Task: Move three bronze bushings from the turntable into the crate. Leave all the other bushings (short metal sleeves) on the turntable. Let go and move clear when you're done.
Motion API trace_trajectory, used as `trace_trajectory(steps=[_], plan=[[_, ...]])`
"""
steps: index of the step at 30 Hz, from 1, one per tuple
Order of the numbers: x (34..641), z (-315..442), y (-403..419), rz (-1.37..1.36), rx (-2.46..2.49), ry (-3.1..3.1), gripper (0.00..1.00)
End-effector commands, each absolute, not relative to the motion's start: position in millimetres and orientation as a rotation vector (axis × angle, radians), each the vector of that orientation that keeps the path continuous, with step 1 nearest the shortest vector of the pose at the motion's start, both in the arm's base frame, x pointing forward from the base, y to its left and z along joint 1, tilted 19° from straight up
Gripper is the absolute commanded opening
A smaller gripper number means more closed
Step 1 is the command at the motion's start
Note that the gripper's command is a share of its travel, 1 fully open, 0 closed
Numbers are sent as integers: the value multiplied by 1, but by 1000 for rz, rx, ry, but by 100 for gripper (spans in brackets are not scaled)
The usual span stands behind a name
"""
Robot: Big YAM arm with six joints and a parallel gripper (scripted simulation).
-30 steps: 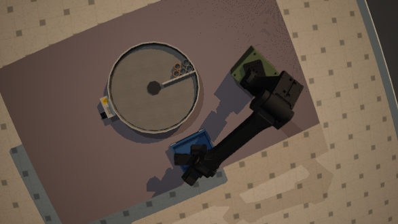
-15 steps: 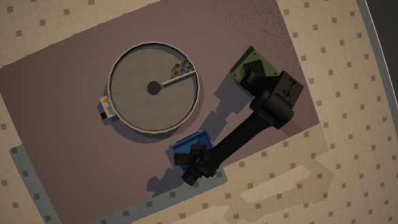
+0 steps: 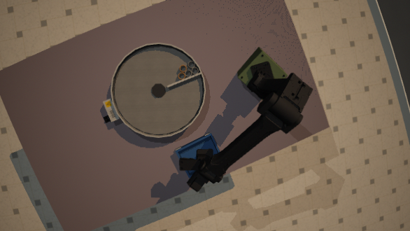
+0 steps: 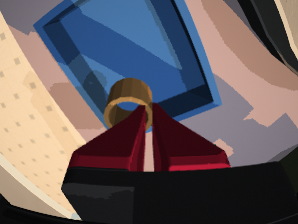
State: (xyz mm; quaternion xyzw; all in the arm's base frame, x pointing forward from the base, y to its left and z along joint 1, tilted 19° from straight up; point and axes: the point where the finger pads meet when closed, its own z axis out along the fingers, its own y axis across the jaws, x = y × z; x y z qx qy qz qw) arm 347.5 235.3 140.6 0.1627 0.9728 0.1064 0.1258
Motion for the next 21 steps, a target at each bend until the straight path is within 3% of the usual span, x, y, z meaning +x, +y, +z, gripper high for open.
trace_trajectory(steps=[1, 21], plan=[[364, 162, 246, 344, 492, 2796, 0], [364, 165, 251, 353, 480, 2792, 0]])
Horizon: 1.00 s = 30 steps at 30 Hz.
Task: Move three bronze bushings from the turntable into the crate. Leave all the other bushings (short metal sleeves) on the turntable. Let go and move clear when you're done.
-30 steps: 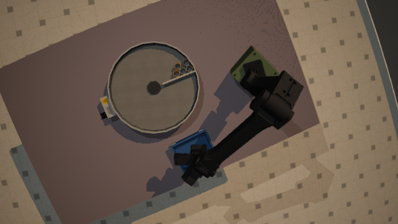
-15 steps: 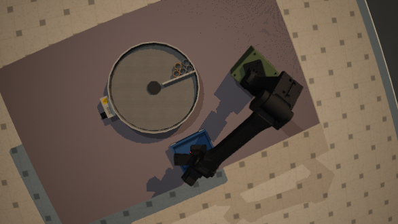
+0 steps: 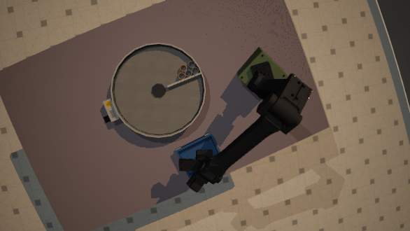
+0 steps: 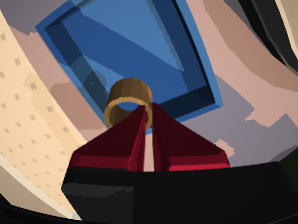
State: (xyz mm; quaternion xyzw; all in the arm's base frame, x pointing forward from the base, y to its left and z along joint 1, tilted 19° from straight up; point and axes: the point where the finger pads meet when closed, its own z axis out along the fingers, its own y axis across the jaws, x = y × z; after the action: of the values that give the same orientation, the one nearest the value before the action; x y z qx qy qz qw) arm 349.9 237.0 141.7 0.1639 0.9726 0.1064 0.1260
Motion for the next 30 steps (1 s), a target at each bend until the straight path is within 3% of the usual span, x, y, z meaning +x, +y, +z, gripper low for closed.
trace_trajectory(steps=[1, 25, 30], plan=[[364, 165, 251, 353, 480, 2792, 0], [368, 161, 254, 361, 479, 2785, 0], [359, 119, 247, 314, 487, 2826, 0]])
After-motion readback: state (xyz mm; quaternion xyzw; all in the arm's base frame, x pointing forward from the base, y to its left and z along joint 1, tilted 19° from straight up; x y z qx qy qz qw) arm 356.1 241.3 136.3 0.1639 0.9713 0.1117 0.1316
